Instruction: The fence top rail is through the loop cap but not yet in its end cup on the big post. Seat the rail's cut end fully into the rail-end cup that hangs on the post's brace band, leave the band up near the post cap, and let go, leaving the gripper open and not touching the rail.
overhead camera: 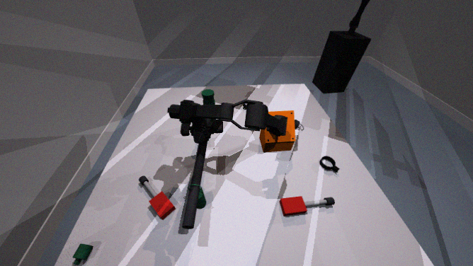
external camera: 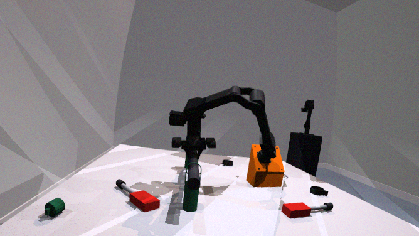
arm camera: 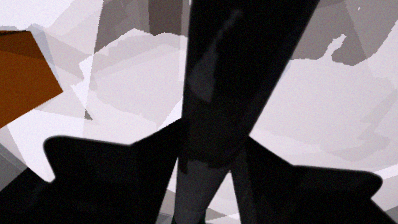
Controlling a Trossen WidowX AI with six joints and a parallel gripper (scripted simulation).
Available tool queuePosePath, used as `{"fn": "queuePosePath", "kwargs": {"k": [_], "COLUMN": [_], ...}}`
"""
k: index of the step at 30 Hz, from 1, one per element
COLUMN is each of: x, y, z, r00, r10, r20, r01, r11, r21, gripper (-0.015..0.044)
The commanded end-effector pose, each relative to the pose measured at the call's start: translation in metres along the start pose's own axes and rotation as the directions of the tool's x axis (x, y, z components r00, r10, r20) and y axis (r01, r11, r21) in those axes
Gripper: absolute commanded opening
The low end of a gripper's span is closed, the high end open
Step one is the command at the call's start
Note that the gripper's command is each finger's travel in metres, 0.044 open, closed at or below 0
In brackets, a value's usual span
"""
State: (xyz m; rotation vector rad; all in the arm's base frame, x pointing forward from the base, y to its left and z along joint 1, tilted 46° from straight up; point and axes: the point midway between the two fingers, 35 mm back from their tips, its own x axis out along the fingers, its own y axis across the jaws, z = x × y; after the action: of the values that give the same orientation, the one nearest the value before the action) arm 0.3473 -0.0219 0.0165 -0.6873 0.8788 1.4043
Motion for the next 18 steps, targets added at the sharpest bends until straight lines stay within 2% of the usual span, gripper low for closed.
{"fn": "queuePosePath", "kwargs": {"k": [1, 3, 4, 18], "x": [-0.014, -0.015, -0.001, -0.005], "y": [-0.009, -0.01, -0.001, -0.002], "z": [-0.02, -0.021, 0.0, 0.004], "r00": [0.998, 0.998, 1.0, 1.0], "r10": [-0.038, -0.038, 0.001, 0.001], "r20": [-0.04, -0.04, 0.001, 0.001], "r01": [0.039, 0.039, -0.001, -0.001], "r11": [0.999, 0.999, 1.0, 1.0], "r21": [0.021, 0.021, 0.0, 0.0], "gripper": [0.0, 0.0, 0.0, 0.0]}}
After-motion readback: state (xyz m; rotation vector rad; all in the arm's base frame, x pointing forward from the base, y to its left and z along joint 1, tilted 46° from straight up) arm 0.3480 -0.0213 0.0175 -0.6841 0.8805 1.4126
